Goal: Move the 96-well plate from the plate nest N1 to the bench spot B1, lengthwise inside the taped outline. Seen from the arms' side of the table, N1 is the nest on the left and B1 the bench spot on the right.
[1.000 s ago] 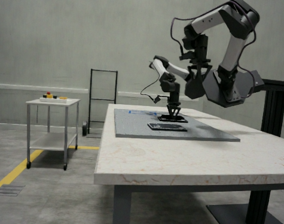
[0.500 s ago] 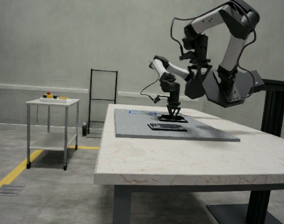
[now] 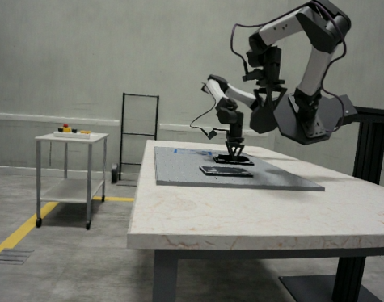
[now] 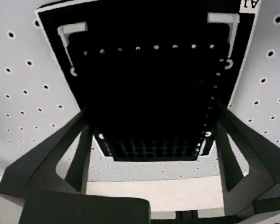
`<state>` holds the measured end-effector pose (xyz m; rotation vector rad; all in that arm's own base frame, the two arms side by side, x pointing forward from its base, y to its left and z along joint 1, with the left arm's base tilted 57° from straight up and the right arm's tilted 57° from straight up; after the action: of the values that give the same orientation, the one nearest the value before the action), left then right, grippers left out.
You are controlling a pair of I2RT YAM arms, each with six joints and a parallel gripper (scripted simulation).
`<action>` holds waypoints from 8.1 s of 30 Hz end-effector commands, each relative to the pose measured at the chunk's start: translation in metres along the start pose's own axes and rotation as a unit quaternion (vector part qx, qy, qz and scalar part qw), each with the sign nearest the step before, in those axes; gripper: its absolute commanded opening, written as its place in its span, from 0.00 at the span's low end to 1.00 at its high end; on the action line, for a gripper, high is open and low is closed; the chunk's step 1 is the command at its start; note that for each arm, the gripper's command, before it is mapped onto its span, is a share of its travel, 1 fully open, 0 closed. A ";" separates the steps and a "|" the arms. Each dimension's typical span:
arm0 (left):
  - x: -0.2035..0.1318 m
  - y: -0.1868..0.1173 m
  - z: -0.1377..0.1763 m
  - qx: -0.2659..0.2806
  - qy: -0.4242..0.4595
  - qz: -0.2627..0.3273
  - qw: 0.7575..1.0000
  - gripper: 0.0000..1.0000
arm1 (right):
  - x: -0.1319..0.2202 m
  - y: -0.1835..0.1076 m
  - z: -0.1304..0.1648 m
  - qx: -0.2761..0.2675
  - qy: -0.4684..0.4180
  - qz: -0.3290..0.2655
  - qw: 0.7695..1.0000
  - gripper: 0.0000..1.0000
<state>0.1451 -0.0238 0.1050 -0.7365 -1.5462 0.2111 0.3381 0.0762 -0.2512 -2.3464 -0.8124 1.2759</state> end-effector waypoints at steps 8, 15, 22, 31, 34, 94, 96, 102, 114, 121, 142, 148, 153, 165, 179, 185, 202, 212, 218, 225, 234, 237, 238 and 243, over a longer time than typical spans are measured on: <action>0.000 -0.001 0.001 0.000 0.001 -0.001 1.000 1.00 | -0.006 0.004 -0.006 0.004 0.009 0.004 1.000 1.00; 0.000 -0.001 0.001 0.000 0.001 -0.001 1.000 1.00 | 0.000 -0.003 -0.002 -0.003 0.001 -0.003 1.000 0.00; 0.000 -0.001 0.001 0.000 0.001 -0.001 1.000 1.00 | 0.000 -0.003 -0.002 -0.003 0.001 -0.003 1.000 0.00; 0.000 -0.001 0.001 0.000 0.001 -0.001 1.000 1.00 | 0.000 -0.003 -0.002 -0.003 0.001 -0.003 1.000 0.00; 0.000 -0.001 0.001 0.000 0.001 -0.001 1.000 1.00 | 0.000 -0.003 -0.002 -0.003 0.001 -0.003 1.000 0.00; 0.000 -0.001 0.001 0.000 0.001 -0.001 1.000 1.00 | 0.006 -0.089 -0.005 -0.009 0.003 -0.017 1.000 0.00; 0.000 -0.001 0.001 0.000 0.001 -0.001 1.000 1.00 | 0.006 -0.089 -0.005 -0.009 0.003 -0.017 1.000 0.00; 0.000 -0.001 0.001 0.000 0.001 -0.001 1.000 1.00 | 0.006 -0.099 -0.005 -0.009 0.004 -0.018 1.000 0.00; 0.000 -0.001 0.001 0.000 0.001 -0.001 1.000 1.00 | 0.000 -0.083 -0.001 -0.002 0.001 -0.004 1.000 0.00; 0.000 -0.001 0.001 0.000 0.001 -0.001 1.000 1.00 | 0.000 -0.084 -0.001 -0.002 0.001 -0.004 1.000 0.00; 0.000 -0.001 0.001 0.000 0.001 -0.001 1.000 1.00 | -0.048 -0.076 -0.052 0.000 0.007 0.000 1.000 0.00; 0.000 -0.001 0.001 0.000 0.001 -0.001 1.000 1.00 | -0.057 -0.075 -0.061 0.001 0.007 0.000 1.000 0.00; 0.000 -0.001 0.001 0.000 0.001 -0.001 1.000 1.00 | -0.069 -0.074 -0.073 0.000 0.007 0.001 1.000 0.00; 0.000 -0.001 0.001 0.000 0.001 -0.001 1.000 1.00 | -0.093 -0.073 -0.094 0.003 0.006 0.000 1.000 0.00; 0.000 -0.001 0.001 0.000 0.001 -0.001 1.000 1.00 | -0.127 -0.071 -0.127 0.000 0.006 0.003 1.000 0.00; 0.000 -0.001 0.001 0.000 0.001 -0.001 1.000 1.00 | -0.137 -0.070 -0.136 0.001 0.006 0.003 1.000 0.00; 0.000 -0.001 0.001 0.000 0.001 -0.001 1.000 1.00 | -0.173 -0.068 -0.170 0.002 0.006 0.002 1.000 0.00; 0.000 -0.001 0.001 0.000 0.001 -0.001 1.000 1.00 | -0.195 -0.068 -0.197 0.000 0.011 -0.001 1.000 0.00; 0.000 -0.001 0.001 0.000 0.001 -0.001 1.000 1.00 | -0.205 -0.069 -0.208 0.001 0.009 -0.002 1.000 0.00; 0.000 -0.001 0.001 0.000 0.001 -0.001 1.000 1.00 | -0.223 -0.068 -0.223 0.003 0.004 -0.001 1.000 0.00; 0.000 -0.001 0.001 0.000 0.001 -0.001 1.000 1.00 | -0.213 -0.074 -0.219 0.000 -0.030 -0.007 1.000 0.00; 0.000 -0.001 0.001 0.000 0.001 -0.001 1.000 1.00 | -0.214 -0.073 -0.217 0.001 -0.031 -0.005 1.000 0.00; 0.000 -0.001 0.001 0.000 0.001 -0.001 1.000 1.00 | -0.215 -0.074 -0.218 -0.001 -0.028 -0.006 1.000 0.00; 0.000 -0.001 0.001 0.000 0.001 -0.001 1.000 1.00 | -0.222 -0.071 -0.226 -0.003 -0.006 -0.002 1.000 0.00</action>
<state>0.1451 -0.0238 0.1050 -0.7365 -1.5462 0.2111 0.4110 -0.0200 0.0510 -2.3449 -0.8117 1.2867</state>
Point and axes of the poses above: on each arm, the point where the finger pads meet when closed, its own y axis out along the fingers, its own x axis across the jaws, z = x × y, the point moved 2 cm from there along -y, back along the fingers, and after that the axes turned 12 degrees about y, right-handed, at the moved point
